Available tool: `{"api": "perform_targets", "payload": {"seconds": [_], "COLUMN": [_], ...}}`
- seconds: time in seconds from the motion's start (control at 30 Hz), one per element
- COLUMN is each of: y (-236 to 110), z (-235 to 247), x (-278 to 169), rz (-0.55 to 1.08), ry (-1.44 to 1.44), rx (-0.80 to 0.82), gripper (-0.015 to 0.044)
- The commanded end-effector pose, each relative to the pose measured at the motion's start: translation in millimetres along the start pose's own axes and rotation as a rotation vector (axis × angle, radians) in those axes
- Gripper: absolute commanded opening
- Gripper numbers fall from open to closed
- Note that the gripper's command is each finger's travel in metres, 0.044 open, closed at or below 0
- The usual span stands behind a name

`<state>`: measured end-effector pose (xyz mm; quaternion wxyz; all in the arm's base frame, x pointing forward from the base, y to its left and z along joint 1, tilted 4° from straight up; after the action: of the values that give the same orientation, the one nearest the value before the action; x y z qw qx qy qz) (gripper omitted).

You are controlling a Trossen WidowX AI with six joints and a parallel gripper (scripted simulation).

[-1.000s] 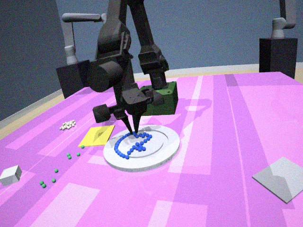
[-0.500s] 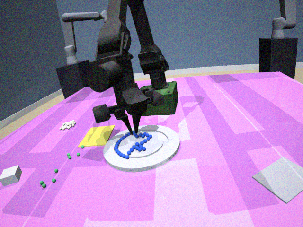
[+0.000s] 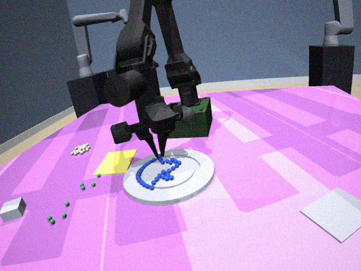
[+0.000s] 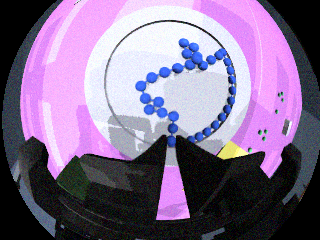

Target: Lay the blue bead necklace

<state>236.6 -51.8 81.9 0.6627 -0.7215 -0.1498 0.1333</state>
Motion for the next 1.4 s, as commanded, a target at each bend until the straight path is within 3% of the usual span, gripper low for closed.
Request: {"api": "perform_targets", "payload": {"seconds": [0.0, 0.77, 1.3, 1.37], "y": [-0.5, 7.4, -0.1, 1.7], "z": [6.8, 8.1, 8.0, 7.5], "x": [-8.5, -10.1, -9.9, -9.1], "rz": [0.002, 0.002, 0.001, 0.000], "ry": [-0.004, -0.004, -0.003, -0.003], "rx": [0.003, 0.003, 0.002, 0.002], "gripper": [0.0000, 0.0000, 0.0420, 0.0440]}}
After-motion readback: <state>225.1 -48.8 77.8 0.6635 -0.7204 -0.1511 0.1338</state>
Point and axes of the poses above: the point midway between the two fingers, 35 mm back from their tips, its own y axis out along the fingers, its own z axis across the jaws, x = y × z, the point moved 9 cm from there along -y, back along the fingers, and after that the axes turned 8 degrees about y, right-handed, at the moved point
